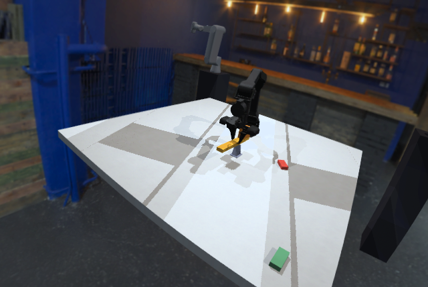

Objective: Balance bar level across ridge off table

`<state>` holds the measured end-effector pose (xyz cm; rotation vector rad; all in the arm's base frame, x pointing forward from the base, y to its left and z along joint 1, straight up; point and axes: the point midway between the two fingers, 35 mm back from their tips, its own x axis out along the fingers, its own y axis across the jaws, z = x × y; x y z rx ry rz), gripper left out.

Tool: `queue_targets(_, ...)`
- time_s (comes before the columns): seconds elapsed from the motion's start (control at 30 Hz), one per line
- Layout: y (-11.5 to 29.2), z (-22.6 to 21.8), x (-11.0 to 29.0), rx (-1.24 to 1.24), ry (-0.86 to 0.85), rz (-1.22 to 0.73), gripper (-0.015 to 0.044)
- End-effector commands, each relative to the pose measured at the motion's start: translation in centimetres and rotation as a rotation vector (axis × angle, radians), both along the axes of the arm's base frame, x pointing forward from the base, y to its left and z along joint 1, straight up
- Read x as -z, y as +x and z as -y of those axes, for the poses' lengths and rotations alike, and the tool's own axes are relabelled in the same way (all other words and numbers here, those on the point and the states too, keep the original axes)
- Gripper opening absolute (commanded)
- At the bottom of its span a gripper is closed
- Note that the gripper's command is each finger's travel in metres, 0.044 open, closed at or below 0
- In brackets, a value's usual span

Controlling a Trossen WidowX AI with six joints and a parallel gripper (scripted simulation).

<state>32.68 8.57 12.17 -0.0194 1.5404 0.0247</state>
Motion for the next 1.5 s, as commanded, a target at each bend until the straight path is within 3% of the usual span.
queue_targets(0.0, -0.03, -0.07, 0.01, 0.003, 0.004, -0.002, 0.0)
queue_targets(1.47, -0.04, -0.07, 0.38, 0.003, 0.004, -0.002, 0.0)
